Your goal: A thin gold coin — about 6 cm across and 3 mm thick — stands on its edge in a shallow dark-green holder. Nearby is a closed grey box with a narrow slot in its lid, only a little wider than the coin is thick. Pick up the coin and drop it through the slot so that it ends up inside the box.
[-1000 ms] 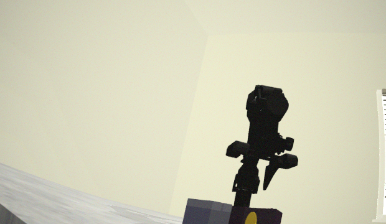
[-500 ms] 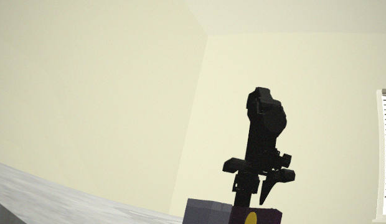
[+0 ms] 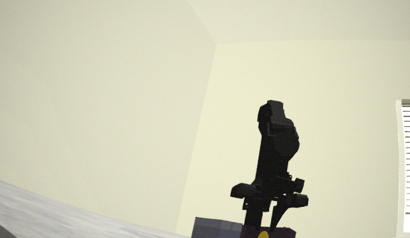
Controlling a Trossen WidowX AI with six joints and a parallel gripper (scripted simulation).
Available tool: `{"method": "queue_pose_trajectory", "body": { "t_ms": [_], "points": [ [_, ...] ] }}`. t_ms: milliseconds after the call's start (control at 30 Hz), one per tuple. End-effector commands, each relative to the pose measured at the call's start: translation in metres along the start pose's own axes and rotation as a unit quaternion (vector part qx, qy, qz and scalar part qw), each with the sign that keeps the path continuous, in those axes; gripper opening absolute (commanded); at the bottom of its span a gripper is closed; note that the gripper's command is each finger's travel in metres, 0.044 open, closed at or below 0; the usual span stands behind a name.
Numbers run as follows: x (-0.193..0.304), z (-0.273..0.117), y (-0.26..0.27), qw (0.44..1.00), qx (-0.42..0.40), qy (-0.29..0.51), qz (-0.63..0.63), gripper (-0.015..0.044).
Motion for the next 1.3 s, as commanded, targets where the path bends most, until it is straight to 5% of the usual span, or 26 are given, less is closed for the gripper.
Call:
{"method": "queue_pose_trajectory", "body": {
  "t_ms": [0, 1000, 1167, 1267],
  "points": [
    [0.002, 0.011, 0.002, 1.0, -0.007, 0.007, -0.003, 0.0161],
    [0.005, 0.054, 0.004, 1.0, -0.007, 0.008, -0.003, 0.0161],
    [0.005, 0.054, 0.004, 1.0, -0.007, 0.008, -0.003, 0.0029],
    [0.005, 0.054, 0.004, 1.0, -0.007, 0.008, -0.003, 0.0009]
  ]
}}
Point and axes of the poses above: the point midway between the two fingers, 35 mm back from their tips, its own z axis out along the fingers, its own y axis across the jaws, x = y × z, the point moved 1 cm from there along -z, back along the fingers, and after that the axes turned 15 degrees about -z, right-handed, at the moved point
